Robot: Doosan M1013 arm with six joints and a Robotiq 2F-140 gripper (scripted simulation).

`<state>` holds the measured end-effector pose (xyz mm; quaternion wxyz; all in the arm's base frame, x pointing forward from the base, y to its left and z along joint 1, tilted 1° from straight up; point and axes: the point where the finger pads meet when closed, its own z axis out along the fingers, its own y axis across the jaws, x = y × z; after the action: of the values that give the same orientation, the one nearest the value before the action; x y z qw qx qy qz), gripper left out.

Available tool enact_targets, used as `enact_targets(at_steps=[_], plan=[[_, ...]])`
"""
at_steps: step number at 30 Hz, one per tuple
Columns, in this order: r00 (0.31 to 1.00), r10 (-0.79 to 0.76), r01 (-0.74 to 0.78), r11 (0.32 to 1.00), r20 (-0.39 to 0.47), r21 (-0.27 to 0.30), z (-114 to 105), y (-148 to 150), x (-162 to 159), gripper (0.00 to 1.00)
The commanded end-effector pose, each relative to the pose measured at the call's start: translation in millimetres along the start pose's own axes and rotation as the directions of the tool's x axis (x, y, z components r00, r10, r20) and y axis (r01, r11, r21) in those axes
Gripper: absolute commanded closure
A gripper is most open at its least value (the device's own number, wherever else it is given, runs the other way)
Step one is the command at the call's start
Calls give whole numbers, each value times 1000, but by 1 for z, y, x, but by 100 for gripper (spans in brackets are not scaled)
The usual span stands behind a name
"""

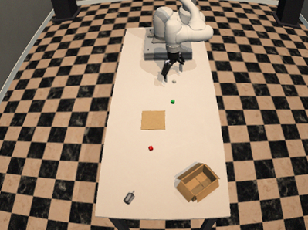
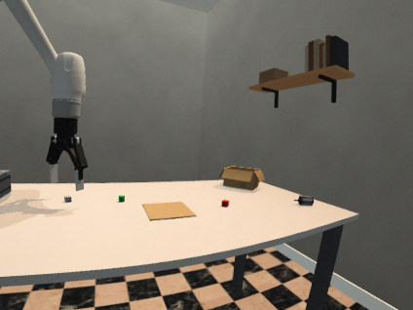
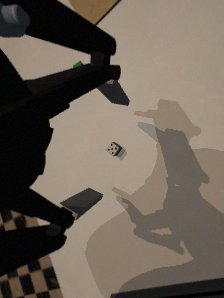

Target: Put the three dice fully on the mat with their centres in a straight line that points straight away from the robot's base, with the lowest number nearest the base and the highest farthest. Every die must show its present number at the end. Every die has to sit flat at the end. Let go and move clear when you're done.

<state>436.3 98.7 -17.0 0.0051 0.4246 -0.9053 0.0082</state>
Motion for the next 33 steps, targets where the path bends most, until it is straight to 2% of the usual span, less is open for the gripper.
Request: enact_targets(at_steps=[1, 15, 19, 21, 29, 33], plan=[[1000, 0, 0, 1000, 1, 0, 0, 0, 0, 0], [1000, 0, 0, 1000, 1, 0, -6, 0, 0, 0], [1000, 0, 0, 1000, 1, 0, -24, 0, 0, 0], [1000, 0, 0, 1000, 1, 0, -24, 0, 0, 0], [1000, 0, 0, 1000, 1, 0, -79, 0, 0, 0], [1000, 0, 0, 1000, 1, 0, -94, 0, 0, 0]])
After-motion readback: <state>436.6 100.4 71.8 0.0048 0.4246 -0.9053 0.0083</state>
